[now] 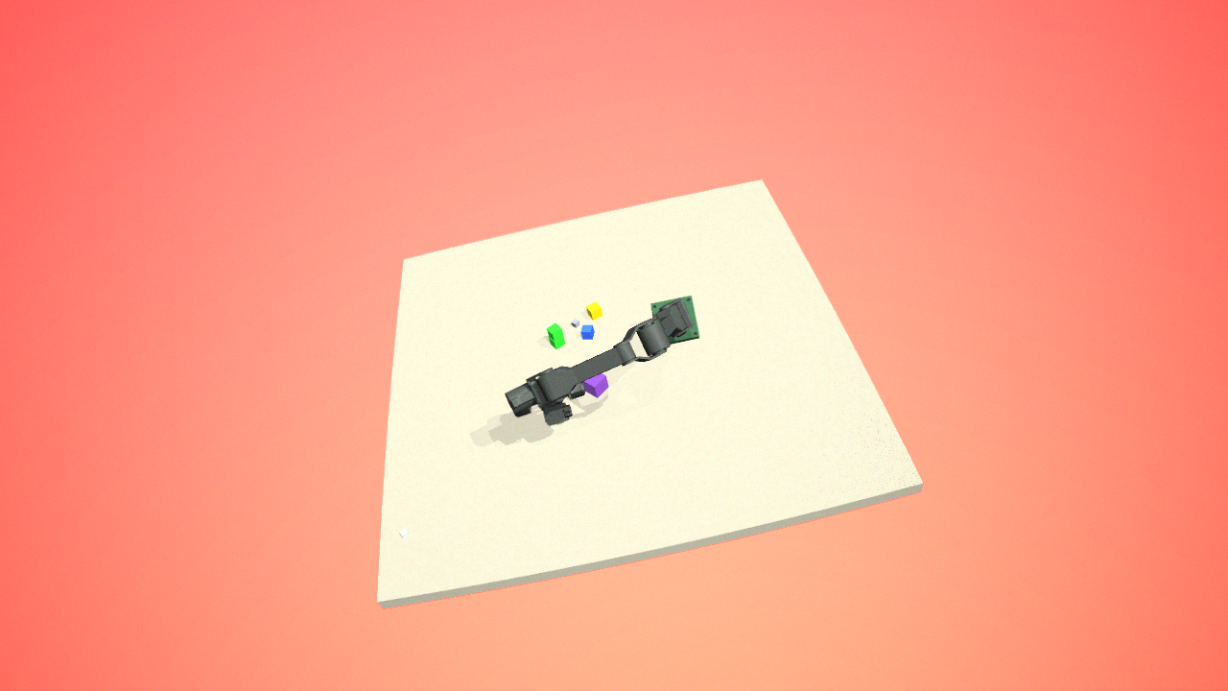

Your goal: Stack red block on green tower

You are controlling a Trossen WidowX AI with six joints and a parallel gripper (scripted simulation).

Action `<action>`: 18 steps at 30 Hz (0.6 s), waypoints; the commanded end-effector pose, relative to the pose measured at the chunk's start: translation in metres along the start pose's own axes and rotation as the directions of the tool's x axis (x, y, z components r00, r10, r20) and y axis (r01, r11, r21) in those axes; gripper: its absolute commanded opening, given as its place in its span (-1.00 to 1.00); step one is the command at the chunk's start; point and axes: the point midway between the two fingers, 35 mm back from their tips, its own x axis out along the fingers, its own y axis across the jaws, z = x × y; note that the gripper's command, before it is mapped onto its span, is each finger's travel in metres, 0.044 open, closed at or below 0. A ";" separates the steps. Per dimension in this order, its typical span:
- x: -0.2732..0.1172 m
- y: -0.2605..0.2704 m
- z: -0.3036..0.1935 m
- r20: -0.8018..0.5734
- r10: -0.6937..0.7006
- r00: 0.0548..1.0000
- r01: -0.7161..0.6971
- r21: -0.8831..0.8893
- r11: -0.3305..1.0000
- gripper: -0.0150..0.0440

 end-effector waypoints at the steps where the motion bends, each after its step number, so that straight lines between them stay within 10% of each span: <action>1: 0.008 0.002 -0.024 0.070 0.072 0.995 -0.084 0.184 0.979 1.00; 18: 0.009 0.017 -0.126 0.502 0.085 0.860 -0.491 0.773 0.401 1.00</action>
